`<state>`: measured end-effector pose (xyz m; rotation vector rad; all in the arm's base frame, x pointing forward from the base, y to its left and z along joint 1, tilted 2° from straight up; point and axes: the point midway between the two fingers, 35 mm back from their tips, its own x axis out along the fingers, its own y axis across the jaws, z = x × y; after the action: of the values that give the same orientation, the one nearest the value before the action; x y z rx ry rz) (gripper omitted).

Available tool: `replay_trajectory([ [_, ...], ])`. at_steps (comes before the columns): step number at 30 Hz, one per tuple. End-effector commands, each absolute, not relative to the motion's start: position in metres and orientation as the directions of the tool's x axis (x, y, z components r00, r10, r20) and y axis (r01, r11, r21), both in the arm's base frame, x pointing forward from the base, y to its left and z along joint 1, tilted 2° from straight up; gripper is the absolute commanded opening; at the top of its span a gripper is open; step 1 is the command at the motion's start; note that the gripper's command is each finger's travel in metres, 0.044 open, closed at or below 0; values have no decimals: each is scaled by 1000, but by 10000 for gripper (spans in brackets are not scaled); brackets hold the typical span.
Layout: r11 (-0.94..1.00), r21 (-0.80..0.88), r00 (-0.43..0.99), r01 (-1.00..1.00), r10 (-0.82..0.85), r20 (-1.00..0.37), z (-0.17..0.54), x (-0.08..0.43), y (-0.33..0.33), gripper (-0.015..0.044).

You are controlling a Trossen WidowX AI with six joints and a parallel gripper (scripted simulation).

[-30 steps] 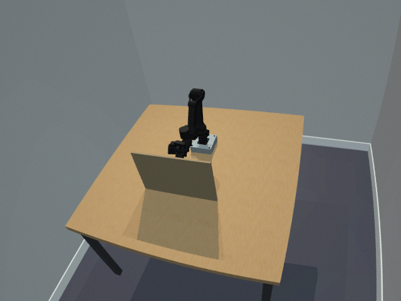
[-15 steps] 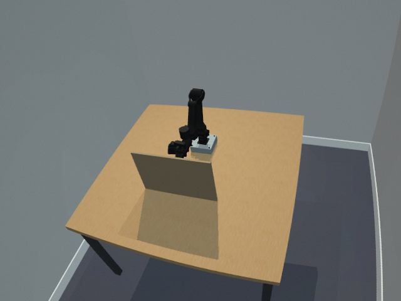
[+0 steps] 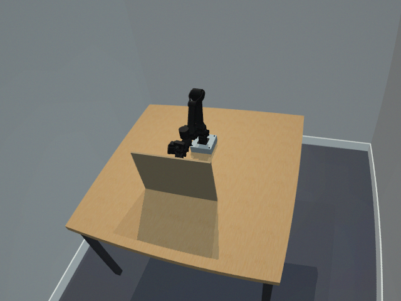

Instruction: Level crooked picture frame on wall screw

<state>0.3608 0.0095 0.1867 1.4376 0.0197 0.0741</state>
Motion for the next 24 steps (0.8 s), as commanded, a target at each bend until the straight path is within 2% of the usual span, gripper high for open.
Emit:
replay_trajectory([
  [1,127,991,997,-48,66,40,190,361,10,0],
  [24,128,991,997,-48,66,40,190,361,5,0],
])
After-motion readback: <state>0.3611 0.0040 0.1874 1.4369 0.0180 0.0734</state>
